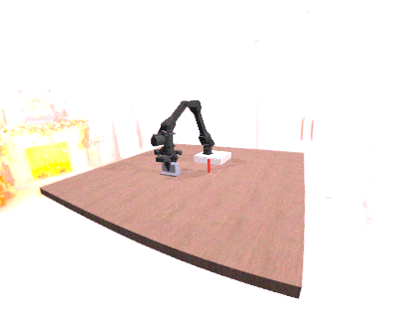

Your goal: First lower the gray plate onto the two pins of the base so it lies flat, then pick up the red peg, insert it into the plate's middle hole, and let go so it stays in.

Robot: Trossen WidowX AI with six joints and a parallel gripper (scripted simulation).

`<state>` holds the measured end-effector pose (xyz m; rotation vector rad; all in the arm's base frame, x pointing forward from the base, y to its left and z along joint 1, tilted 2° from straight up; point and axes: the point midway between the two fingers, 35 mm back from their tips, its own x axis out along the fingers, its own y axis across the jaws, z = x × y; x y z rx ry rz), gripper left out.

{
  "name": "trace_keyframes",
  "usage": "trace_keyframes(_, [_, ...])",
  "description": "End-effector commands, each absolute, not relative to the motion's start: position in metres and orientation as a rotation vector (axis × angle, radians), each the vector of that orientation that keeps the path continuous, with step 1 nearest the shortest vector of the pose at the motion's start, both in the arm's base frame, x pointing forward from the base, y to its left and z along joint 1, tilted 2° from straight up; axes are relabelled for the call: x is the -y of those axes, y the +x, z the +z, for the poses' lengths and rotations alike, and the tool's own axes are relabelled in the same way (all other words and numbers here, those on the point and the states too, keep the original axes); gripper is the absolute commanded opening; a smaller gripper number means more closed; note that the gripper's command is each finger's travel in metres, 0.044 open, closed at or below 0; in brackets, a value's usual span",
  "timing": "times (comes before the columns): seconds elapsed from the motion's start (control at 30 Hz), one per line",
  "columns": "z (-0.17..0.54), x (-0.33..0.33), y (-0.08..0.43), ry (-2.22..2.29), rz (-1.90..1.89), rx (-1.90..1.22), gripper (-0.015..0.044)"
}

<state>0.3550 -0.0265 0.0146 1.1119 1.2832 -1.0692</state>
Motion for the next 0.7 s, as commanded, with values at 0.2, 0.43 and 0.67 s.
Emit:
trace_keyframes(0.2, [0.015,0.027,0.355,1.112,-1.069,-1.283,0.0440])
trace_keyframes(0.43, [0.026,0.027,0.357,1.112,-1.069,-1.282,0.0440])
trace_keyframes(0.67, [0.129,0.028,0.355,1.105,-1.073,-1.285,0.0440])
